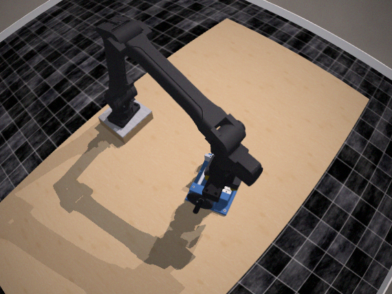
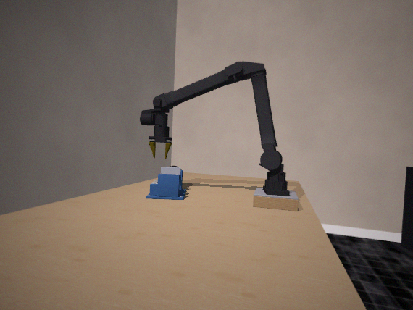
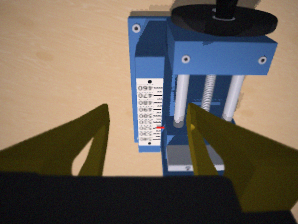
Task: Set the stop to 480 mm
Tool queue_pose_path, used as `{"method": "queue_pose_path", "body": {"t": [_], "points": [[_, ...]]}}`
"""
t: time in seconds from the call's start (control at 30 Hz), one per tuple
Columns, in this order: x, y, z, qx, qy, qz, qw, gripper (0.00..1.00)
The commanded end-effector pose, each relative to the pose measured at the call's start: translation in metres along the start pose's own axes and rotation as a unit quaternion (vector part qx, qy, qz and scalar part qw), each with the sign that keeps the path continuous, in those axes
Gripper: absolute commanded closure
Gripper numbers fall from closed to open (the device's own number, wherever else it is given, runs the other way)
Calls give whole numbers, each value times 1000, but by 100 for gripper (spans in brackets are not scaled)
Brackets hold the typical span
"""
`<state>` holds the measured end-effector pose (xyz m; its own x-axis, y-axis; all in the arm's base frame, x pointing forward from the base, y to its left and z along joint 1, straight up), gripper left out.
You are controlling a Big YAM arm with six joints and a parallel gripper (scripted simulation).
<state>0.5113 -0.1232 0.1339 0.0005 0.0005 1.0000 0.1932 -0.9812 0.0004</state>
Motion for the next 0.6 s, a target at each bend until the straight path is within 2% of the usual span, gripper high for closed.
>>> {"method": "queue_pose_path", "body": {"t": [0.0, 0.57], "points": [[21, 3, 10, -3, 23, -12, 1000, 47], [21, 3, 10, -3, 23, -12, 1000, 47]]}}
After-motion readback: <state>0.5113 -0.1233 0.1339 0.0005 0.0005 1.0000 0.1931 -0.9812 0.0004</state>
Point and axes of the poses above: the point where the finger pads meet when closed, its own x axis back along the fingers, its own z axis across the jaws, y = z × x, the point moved 2 cm from there along x, back along the fingers, and after that the axes turned 4 degrees about x, right-handed, at the moved point
